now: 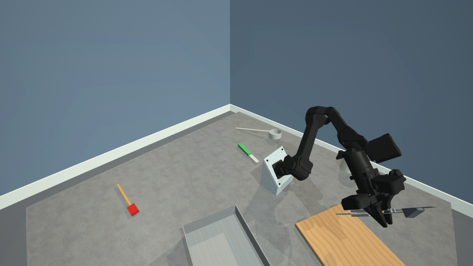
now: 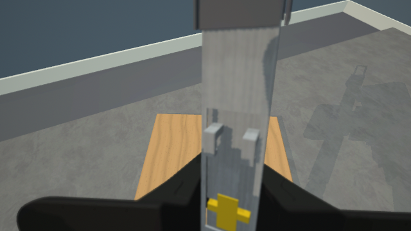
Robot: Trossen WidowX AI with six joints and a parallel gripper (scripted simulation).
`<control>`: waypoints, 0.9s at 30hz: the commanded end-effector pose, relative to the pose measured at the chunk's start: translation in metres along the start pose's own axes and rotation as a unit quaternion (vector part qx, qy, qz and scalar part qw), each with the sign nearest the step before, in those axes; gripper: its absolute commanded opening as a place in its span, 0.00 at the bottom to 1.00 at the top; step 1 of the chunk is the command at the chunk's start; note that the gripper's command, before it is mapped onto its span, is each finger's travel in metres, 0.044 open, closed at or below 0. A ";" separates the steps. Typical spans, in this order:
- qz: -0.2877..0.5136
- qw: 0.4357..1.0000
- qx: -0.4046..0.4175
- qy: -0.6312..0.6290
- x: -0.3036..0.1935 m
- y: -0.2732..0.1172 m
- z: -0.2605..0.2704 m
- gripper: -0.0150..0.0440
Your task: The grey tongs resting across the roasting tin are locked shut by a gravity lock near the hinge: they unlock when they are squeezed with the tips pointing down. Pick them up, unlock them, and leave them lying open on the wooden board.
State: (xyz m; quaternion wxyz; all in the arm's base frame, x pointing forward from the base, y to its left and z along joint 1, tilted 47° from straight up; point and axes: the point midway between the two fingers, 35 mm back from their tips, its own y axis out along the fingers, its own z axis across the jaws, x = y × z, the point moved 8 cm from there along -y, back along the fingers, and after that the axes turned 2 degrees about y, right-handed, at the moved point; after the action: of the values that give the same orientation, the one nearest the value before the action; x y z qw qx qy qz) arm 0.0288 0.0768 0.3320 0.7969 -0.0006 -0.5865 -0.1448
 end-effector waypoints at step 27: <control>0.066 0.998 -0.014 0.018 0.020 0.024 -0.006 0.00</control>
State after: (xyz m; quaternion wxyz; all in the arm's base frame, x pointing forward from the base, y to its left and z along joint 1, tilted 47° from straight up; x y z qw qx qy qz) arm 0.0442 0.0924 0.3467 0.8172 -0.0442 -0.5651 -0.1042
